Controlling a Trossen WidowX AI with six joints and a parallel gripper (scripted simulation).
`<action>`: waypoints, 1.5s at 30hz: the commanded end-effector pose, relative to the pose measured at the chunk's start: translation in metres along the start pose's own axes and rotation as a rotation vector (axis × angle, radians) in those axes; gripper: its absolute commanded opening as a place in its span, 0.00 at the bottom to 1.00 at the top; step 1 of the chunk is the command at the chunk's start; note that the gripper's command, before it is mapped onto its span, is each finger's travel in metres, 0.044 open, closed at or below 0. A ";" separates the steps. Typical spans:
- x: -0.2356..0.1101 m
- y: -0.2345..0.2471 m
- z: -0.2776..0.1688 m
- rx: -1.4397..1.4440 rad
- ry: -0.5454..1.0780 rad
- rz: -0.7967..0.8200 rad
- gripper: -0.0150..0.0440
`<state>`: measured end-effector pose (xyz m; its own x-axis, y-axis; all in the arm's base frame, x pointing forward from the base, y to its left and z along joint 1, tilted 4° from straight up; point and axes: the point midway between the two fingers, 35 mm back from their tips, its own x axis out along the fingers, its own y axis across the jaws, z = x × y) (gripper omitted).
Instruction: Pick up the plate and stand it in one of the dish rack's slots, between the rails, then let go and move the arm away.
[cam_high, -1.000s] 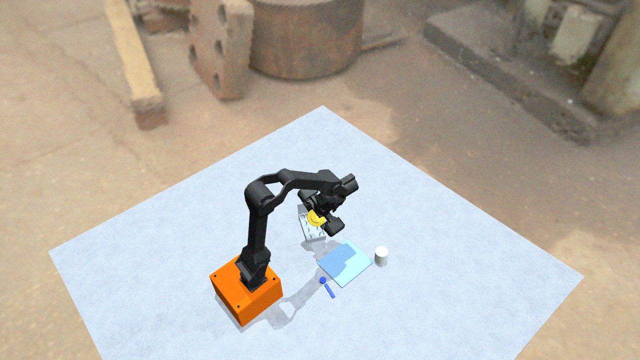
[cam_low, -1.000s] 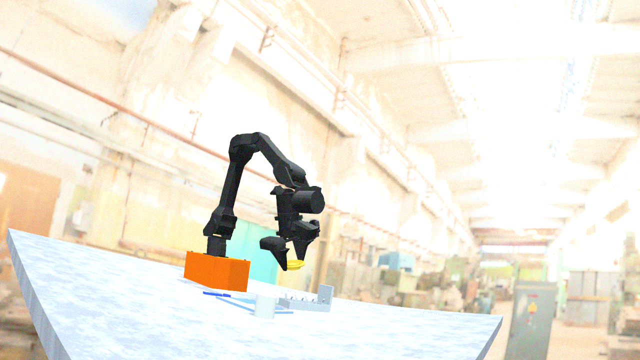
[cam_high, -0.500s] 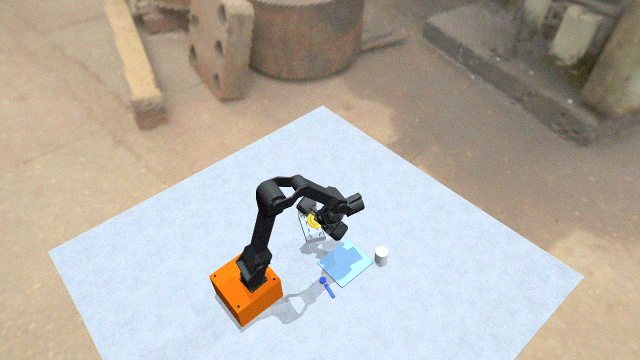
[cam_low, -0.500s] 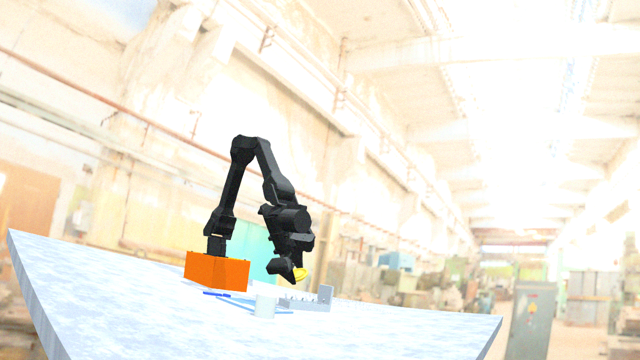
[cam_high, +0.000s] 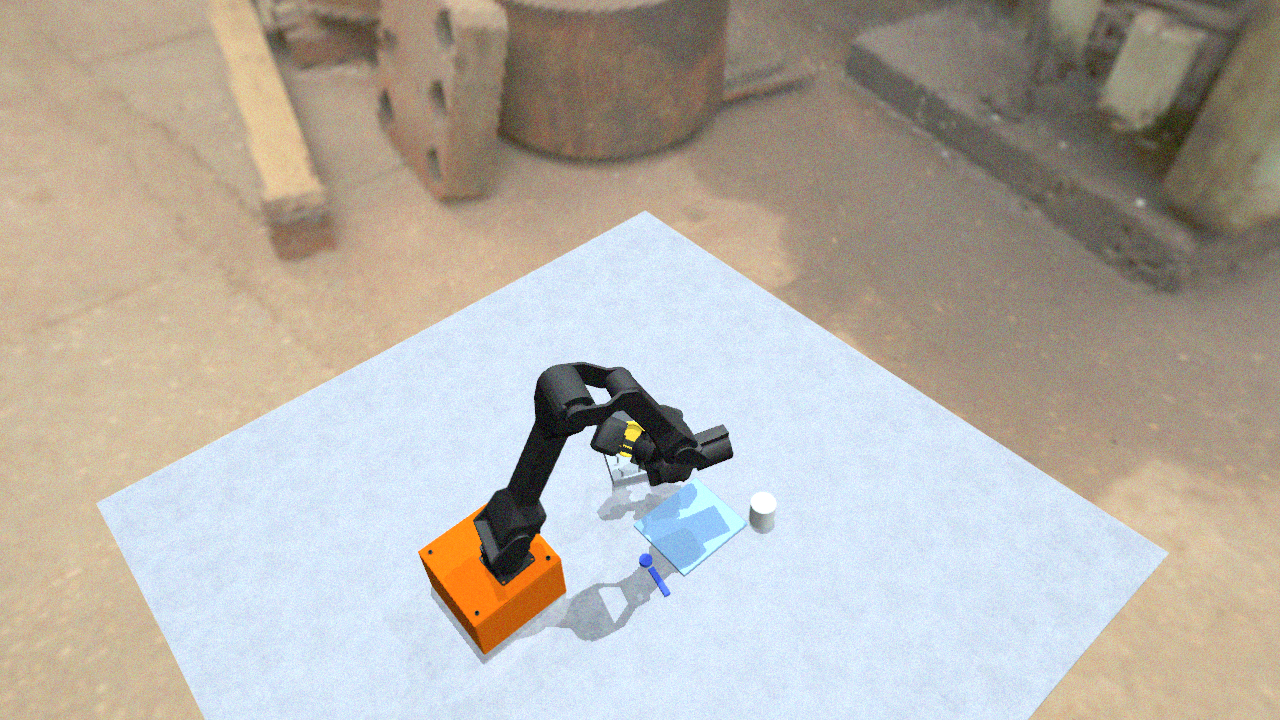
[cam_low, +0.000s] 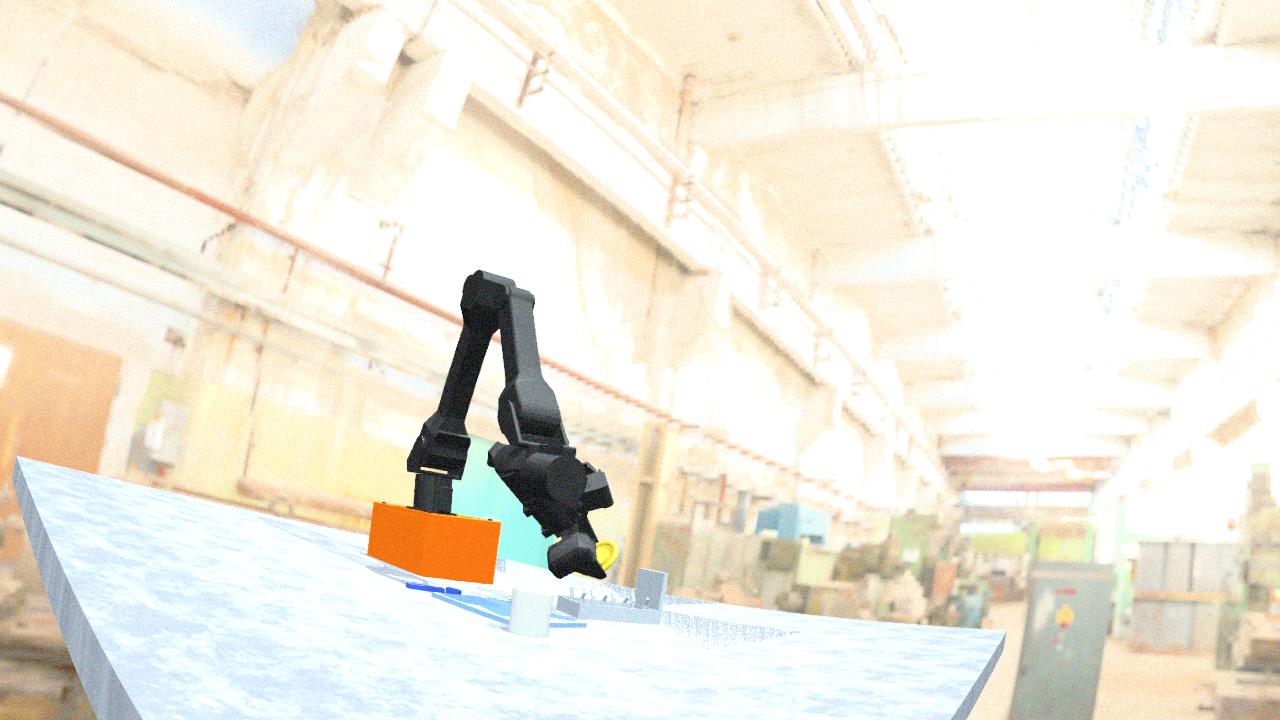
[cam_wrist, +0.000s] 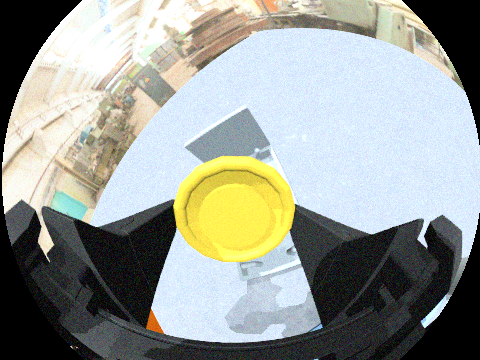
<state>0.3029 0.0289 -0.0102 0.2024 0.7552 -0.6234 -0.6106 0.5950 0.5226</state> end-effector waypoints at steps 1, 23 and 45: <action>0.002 0.000 -0.003 -0.083 -0.072 0.031 0.25; -0.012 0.005 -0.017 -0.617 -0.545 0.002 0.25; 0.006 -0.005 -0.025 -0.629 -0.552 -0.004 0.25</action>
<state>0.2883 0.0213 -0.0256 0.4529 0.8761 -0.1656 -0.8892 0.4572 -0.0130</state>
